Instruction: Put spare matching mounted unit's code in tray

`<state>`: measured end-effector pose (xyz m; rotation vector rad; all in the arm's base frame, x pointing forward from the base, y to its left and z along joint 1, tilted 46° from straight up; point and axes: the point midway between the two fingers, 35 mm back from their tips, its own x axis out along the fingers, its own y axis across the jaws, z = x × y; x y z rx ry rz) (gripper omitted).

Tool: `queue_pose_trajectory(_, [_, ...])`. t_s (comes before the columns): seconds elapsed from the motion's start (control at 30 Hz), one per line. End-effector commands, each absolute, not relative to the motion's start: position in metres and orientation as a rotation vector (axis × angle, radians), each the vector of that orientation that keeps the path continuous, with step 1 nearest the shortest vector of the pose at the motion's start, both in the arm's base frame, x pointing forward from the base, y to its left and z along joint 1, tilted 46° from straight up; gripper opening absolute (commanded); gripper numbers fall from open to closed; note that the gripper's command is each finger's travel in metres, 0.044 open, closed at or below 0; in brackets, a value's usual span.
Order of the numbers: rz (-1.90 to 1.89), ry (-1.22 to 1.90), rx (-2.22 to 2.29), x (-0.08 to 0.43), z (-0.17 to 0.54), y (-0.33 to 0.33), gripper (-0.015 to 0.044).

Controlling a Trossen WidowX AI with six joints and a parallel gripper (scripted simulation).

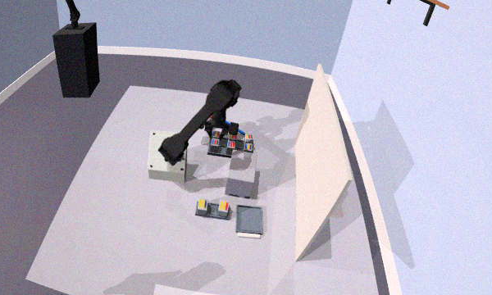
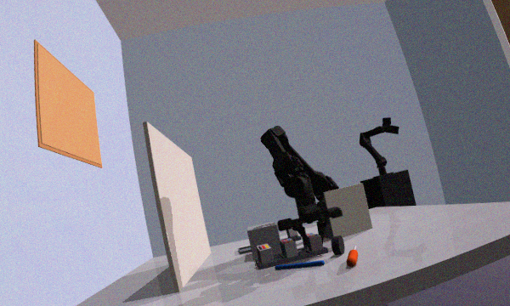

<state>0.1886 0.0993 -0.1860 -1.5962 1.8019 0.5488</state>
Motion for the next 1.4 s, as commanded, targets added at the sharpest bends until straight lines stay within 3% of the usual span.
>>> queue_pose_trajectory(0.0, [0.549, 1.801, -1.596, 0.189, -0.182, 0.104, 0.0000])
queue_pose_trajectory(0.87, [0.557, 1.798, -1.598, 0.187, -0.083, 0.207, 0.0000])
queue_pose_trajectory(1.37, [0.631, 1.786, -1.550, 0.241, -0.036, 0.182, 0.0000])
